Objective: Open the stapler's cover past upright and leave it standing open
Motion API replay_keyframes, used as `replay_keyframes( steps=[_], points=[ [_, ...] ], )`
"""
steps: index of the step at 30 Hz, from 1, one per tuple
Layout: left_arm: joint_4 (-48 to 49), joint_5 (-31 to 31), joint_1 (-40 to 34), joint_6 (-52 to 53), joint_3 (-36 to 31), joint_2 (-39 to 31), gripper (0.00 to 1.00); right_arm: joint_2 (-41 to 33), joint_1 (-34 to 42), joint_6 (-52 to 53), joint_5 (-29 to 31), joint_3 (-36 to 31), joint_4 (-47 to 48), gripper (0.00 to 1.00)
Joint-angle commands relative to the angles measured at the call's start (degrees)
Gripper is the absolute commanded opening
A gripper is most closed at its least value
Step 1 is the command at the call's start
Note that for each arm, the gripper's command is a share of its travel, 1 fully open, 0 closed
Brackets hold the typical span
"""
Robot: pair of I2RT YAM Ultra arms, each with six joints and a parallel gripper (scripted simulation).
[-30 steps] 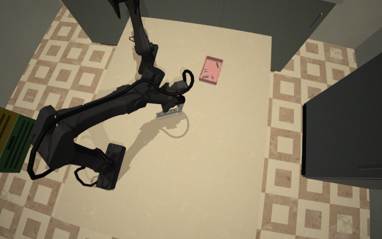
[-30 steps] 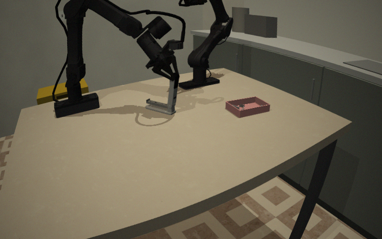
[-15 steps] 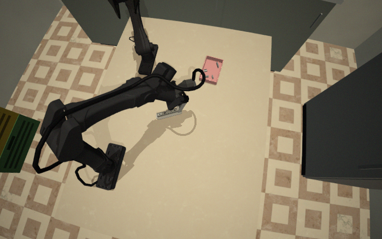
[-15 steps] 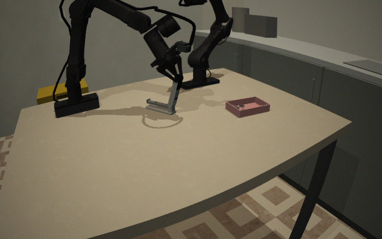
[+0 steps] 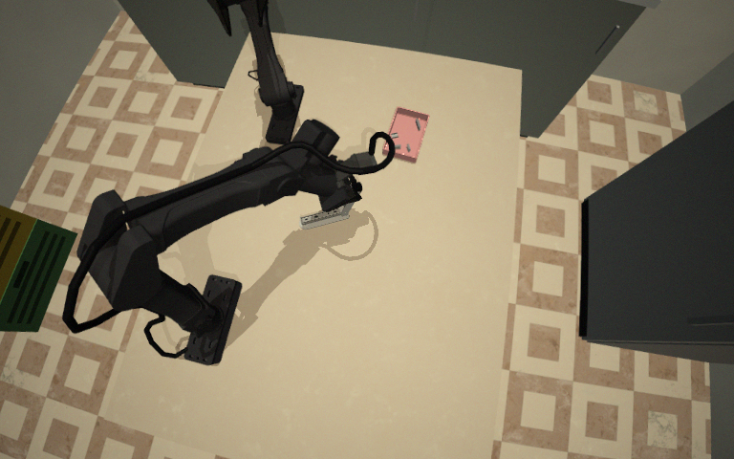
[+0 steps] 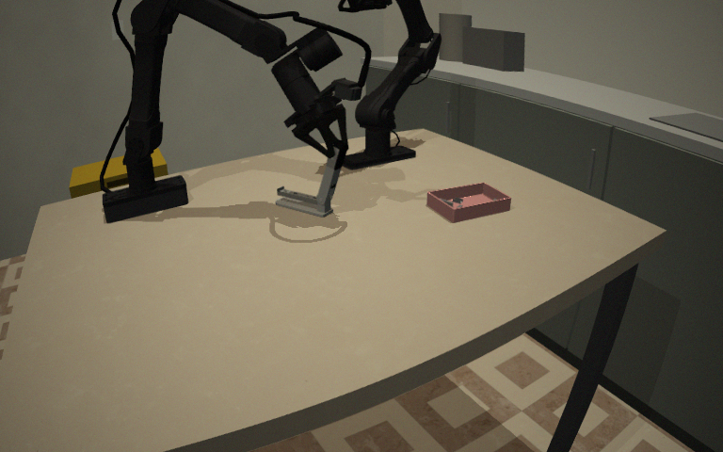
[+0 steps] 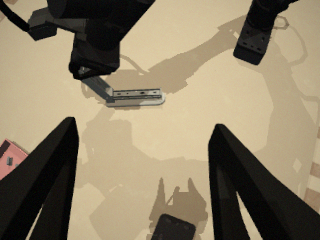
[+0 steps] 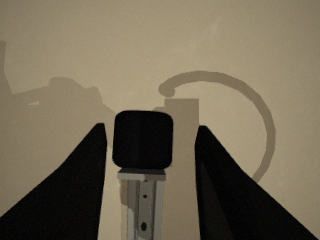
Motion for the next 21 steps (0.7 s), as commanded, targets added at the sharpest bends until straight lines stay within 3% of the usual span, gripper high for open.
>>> replay_keyframes(
  steps=[1,21],
  points=[
    [0.2,-0.2,-0.5,-0.3,1.3,0.7,0.58,-1.4,-0.4,0.0,-0.7,1.6,-2.0,0.44],
    [0.2,-0.2,-0.5,-0.3,1.3,0.7,0.58,-5.2,1.7,1.5,1.0,3.3,-5.7,0.44]
  ],
)
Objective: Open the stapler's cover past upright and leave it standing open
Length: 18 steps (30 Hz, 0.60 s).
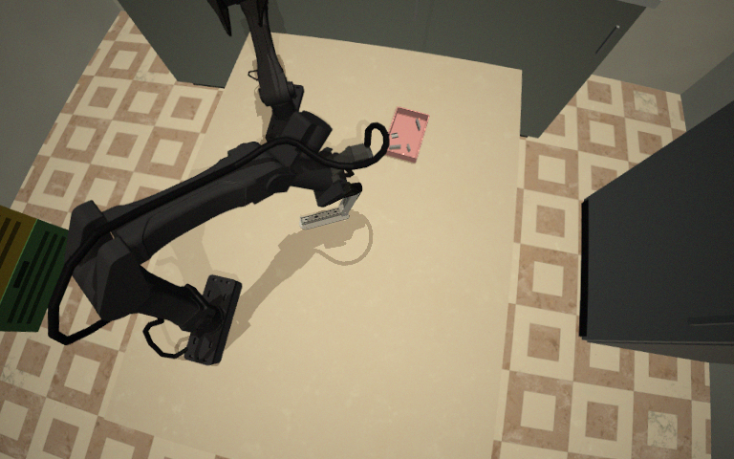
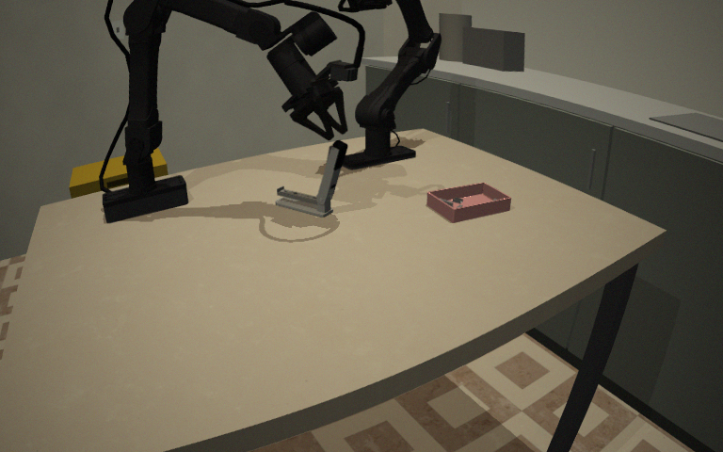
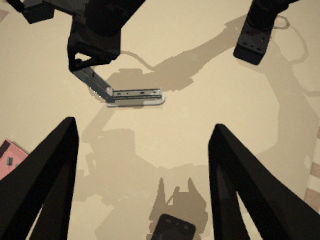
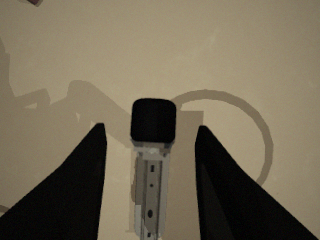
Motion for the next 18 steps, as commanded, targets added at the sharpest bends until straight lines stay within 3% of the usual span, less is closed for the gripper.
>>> replay_keyframes(
  steps=[1,8,18],
  points=[
    [0.2,-0.2,-0.5,-0.3,1.3,0.7,0.58,-1.3,1.2,1.2,1.0,1.7,-2.8,0.44],
    [0.2,-0.2,-0.5,-0.3,1.3,0.7,0.58,-7.3,3.8,3.4,2.3,3.6,-11.2,0.44],
    [0.2,-0.2,-0.5,-0.3,1.3,0.7,0.58,-5.2,2.8,3.1,1.7,1.7,-11.7,0.44]
  ],
)
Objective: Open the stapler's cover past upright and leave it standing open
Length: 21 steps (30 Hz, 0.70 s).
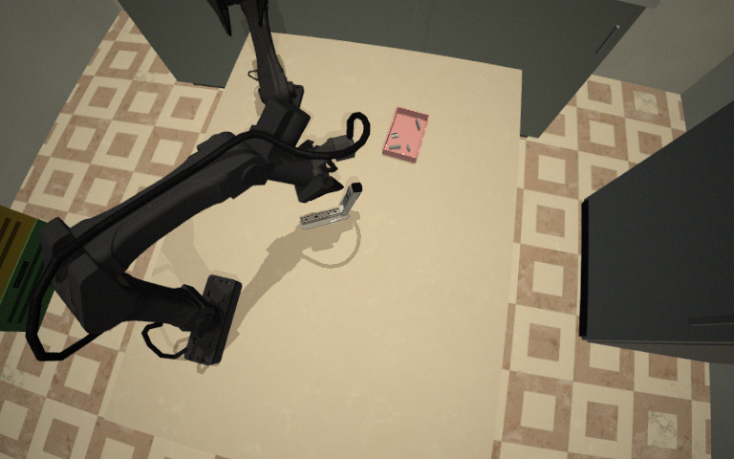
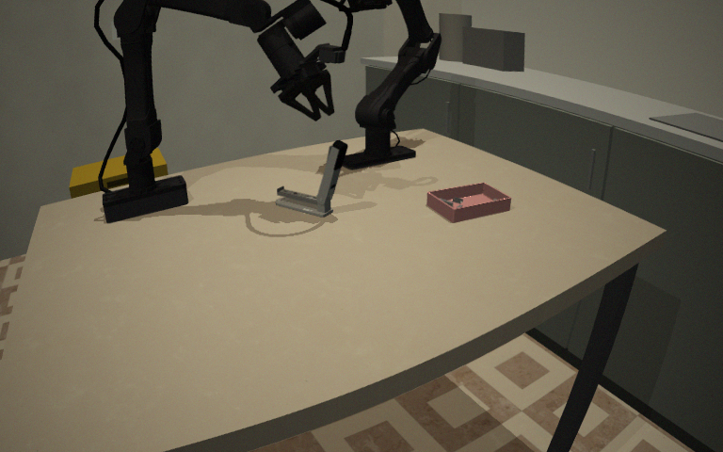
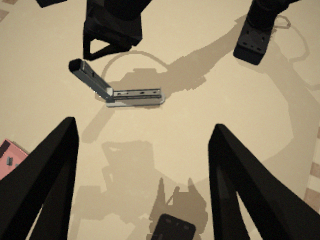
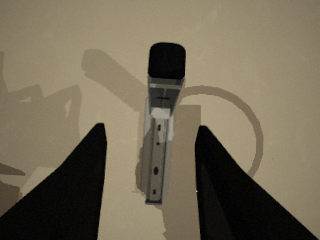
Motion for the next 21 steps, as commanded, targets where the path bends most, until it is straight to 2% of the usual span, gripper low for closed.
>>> replay_keyframes(
  steps=[1,5,15,17,21],
  points=[
    [0.2,-0.2,-0.5,-0.3,1.3,0.7,0.58,0.2,-0.6,0.5,0.7,-0.6,-1.7,0.55],
    [0.2,-0.2,-0.5,-0.3,1.3,0.7,0.58,-1.8,-0.6,-3.6,-1.5,-2.7,4.4,1.0],
    [0.2,-0.2,-0.5,-0.3,1.3,0.7,0.58,-12.9,-1.2,-17.8,-10.3,-24.1,23.0,1.0],
    [0.2,-0.2,-0.5,-0.3,1.3,0.7,0.58,-12.9,-1.2,-17.8,-10.3,-24.1,23.0,1.0],
    [0.2,-0.2,-0.5,-0.3,1.3,0.7,0.58,-15.8,-2.3,-21.8,-13.9,-30.6,28.3,1.0]
  ],
)
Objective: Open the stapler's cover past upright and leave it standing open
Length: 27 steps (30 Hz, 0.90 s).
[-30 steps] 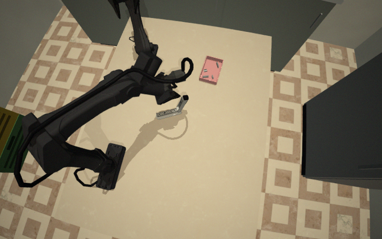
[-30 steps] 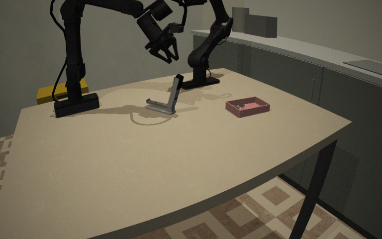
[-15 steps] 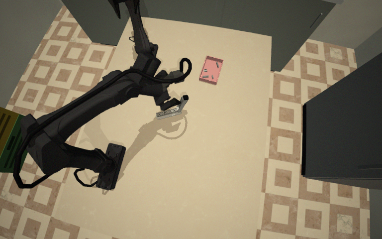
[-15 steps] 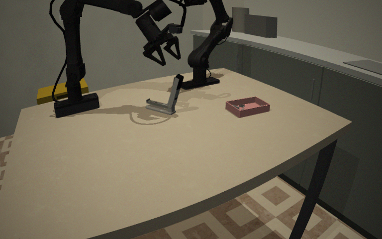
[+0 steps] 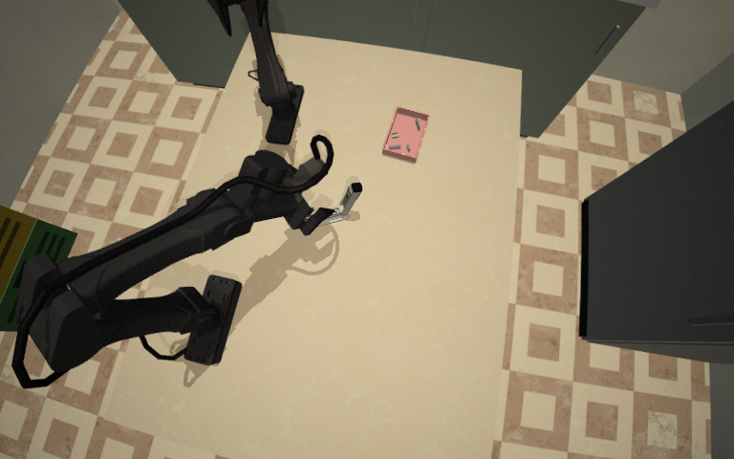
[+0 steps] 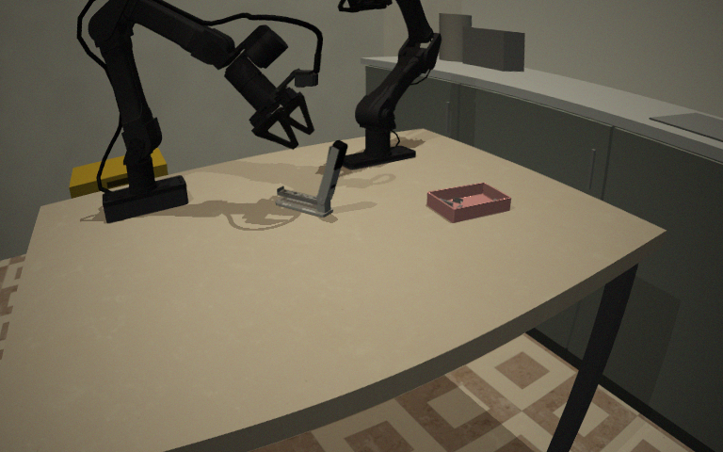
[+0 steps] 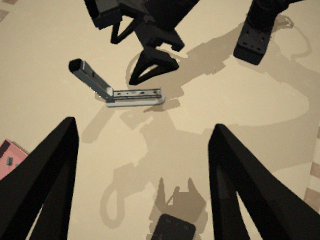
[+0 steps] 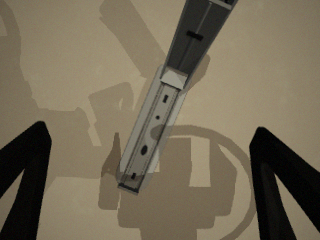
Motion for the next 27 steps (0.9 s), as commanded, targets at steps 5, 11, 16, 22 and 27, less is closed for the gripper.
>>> replay_keyframes(
  steps=[5,11,16,22,27],
  points=[
    [0.2,-0.2,-0.5,-0.3,1.3,0.7,0.58,-4.3,-2.1,-7.3,-6.7,-8.6,9.6,1.0],
    [0.2,-0.2,-0.5,-0.3,1.3,0.7,0.58,-4.9,-2.8,-7.4,-7.0,-10.6,9.7,1.0],
    [0.2,-0.2,-0.5,-0.3,1.3,0.7,0.58,-4.9,-2.8,-7.4,-7.1,-10.7,9.8,1.0],
    [0.2,-0.2,-0.5,-0.3,1.3,0.7,0.58,-4.9,-2.8,-7.4,-7.1,-10.7,9.8,1.0],
    [0.2,-0.2,-0.5,-0.3,1.3,0.7,0.58,-4.9,-2.8,-7.4,-7.1,-10.7,9.8,1.0]
  ],
)
